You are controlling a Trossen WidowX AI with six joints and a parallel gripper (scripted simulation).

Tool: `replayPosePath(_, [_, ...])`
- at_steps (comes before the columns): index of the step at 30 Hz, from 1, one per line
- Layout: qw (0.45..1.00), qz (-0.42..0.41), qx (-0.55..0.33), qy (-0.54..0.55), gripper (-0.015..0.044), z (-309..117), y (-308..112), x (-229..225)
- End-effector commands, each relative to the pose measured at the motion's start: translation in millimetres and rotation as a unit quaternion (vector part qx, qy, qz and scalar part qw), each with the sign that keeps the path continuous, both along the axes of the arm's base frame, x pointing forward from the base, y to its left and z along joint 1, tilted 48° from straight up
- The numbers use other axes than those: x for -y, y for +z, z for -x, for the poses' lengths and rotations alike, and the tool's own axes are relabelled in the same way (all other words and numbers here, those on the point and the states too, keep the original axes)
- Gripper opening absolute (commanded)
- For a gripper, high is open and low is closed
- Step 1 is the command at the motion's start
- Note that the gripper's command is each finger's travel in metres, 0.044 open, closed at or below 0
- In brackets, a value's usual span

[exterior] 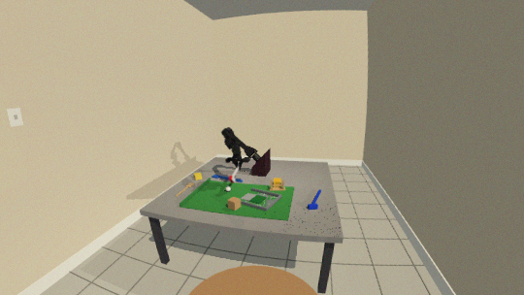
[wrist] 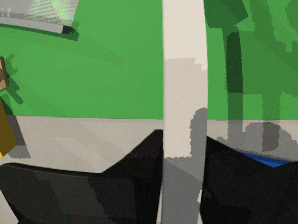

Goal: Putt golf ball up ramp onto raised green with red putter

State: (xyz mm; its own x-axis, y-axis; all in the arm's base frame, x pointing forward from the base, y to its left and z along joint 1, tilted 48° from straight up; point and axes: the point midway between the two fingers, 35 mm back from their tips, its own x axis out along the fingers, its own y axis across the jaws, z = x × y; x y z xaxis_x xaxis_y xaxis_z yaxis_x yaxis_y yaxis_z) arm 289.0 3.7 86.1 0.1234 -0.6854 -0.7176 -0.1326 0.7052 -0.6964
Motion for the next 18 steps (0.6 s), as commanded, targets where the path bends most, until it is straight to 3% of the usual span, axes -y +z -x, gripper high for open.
replayPosePath(1, [0.997, 0.007, 0.05, -0.052, 0.0, 9, 19, 22])
replayPosePath(7, [0.988, 0.015, 0.103, -0.112, 0.0, 23, 38, 47])
replayPosePath(18, [0.988, 0.015, 0.105, -0.114, 0.0, 21, 28, 59])
